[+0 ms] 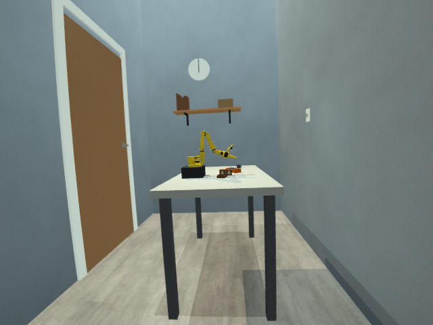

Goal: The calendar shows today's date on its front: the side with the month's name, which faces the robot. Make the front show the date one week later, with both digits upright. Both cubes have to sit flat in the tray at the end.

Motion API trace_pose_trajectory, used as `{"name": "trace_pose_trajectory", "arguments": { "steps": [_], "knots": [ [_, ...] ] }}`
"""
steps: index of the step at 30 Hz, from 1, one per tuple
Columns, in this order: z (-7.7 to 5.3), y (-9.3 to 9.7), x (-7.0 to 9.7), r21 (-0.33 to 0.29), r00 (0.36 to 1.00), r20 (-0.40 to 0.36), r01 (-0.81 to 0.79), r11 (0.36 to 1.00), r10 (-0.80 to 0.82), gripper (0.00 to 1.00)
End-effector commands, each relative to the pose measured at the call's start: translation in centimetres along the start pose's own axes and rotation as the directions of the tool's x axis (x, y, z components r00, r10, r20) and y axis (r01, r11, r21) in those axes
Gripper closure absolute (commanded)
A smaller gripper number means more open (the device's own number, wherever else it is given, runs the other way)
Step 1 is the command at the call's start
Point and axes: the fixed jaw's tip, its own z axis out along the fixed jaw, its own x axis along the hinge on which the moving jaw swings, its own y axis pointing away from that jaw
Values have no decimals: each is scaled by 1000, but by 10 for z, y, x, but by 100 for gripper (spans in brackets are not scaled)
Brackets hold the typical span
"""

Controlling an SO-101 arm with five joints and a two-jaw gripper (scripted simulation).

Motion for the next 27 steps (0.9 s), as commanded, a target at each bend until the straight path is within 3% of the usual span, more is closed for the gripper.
{"name": "trace_pose_trajectory", "arguments": {
  "steps": [1,27],
  "knots": [
    [9,2,-8,-1,979,-204,1,1000,-1,65],
    [-9,2,-17,1,936,-352,2,1000,-2,65]
  ]
}}
